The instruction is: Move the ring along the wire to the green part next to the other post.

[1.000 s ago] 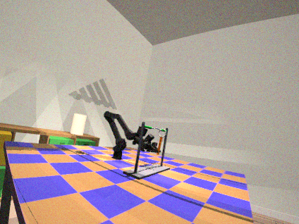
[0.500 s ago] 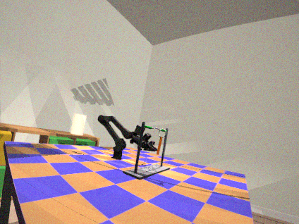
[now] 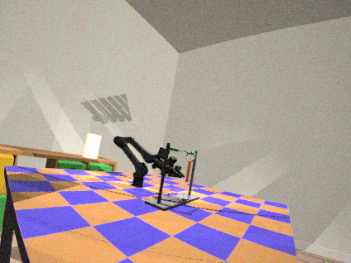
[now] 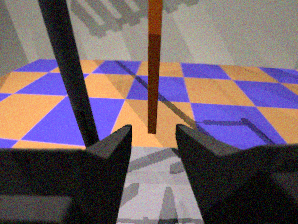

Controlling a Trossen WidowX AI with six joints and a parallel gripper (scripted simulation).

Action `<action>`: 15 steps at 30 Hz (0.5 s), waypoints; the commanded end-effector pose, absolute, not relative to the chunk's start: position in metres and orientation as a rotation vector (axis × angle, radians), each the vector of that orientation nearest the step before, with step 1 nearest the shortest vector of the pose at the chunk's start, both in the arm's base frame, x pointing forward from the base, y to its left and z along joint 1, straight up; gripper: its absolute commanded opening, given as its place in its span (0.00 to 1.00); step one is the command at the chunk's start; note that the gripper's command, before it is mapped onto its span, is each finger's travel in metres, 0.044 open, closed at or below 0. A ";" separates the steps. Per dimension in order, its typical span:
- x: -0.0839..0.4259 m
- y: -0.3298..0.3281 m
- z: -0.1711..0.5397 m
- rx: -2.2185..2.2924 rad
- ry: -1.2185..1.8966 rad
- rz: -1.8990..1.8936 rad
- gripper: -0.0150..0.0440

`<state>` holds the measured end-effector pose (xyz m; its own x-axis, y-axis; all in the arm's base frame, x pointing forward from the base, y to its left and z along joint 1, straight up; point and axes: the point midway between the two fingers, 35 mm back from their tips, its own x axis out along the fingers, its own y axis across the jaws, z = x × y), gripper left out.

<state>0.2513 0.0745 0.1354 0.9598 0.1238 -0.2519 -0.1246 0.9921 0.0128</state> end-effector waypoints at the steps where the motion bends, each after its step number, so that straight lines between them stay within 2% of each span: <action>1: 0.251 0.073 0.135 -0.001 0.255 0.119 0.53; 7: 0.251 0.073 0.135 -0.001 0.255 0.119 0.53; 15: 0.220 0.072 0.146 -0.002 0.258 0.126 0.88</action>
<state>0.2306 0.0746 0.1384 0.9551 0.1266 -0.2680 -0.1297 0.9915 0.0061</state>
